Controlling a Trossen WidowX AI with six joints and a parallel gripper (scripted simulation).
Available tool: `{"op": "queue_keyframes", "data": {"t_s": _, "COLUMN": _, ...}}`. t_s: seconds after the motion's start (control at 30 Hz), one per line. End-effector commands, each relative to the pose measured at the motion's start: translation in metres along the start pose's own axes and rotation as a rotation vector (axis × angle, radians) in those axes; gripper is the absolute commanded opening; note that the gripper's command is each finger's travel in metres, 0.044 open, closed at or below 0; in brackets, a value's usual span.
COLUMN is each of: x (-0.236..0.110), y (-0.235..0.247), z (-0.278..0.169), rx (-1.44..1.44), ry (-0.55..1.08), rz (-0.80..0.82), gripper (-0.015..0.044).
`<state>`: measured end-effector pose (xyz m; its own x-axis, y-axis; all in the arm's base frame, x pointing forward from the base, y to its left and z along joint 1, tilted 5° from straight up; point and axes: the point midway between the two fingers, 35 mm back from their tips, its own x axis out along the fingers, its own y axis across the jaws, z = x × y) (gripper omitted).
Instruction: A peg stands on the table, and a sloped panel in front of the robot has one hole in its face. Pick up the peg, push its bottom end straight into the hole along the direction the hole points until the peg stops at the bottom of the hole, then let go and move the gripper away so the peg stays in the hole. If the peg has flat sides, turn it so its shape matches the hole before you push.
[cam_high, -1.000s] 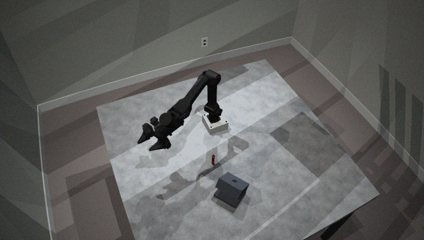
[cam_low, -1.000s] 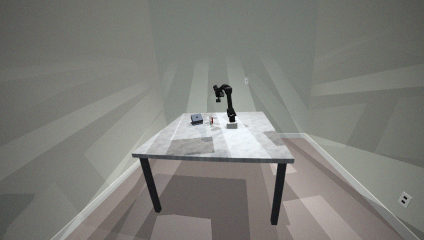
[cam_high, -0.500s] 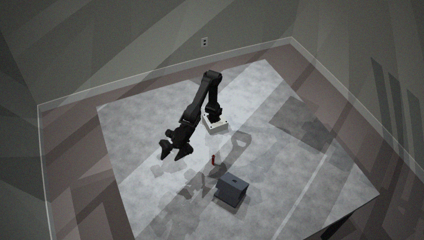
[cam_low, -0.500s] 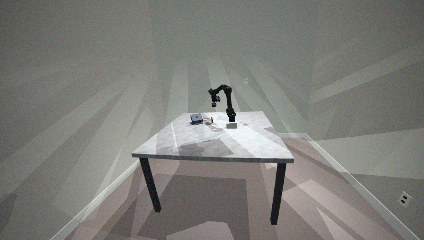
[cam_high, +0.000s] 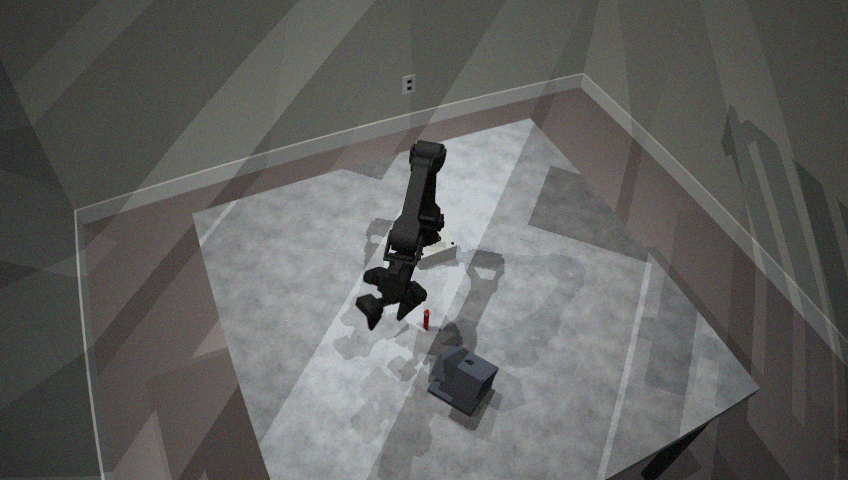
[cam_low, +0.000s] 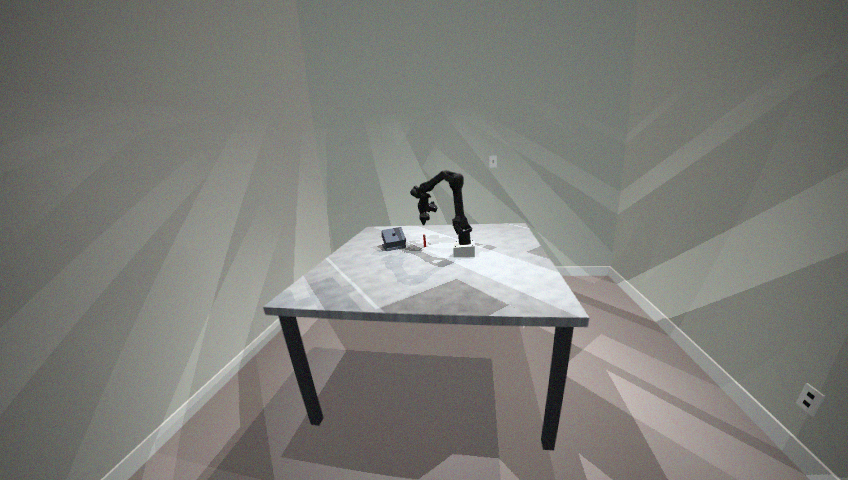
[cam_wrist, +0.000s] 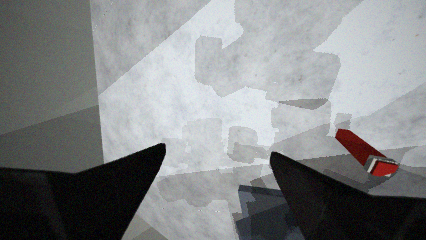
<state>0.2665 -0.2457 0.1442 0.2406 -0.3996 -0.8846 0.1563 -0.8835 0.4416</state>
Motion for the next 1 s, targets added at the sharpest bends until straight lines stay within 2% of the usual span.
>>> {"op": "queue_keyframes", "data": {"t_s": 0.0, "x": 0.0, "y": -0.032, "z": -0.006, "rx": -0.011, "ry": -0.001, "rz": -0.101, "gripper": 0.044}}
{"op": "queue_keyframes", "data": {"t_s": 0.47, "x": -0.015, "y": -0.123, "z": -0.009, "rx": -0.043, "ry": -0.062, "rz": -0.379, "gripper": 0.044}}
{"op": "queue_keyframes", "data": {"t_s": 0.97, "x": -0.002, "y": -0.13, "z": -0.009, "rx": -0.044, "ry": -0.064, "rz": -0.387, "gripper": 0.044}}
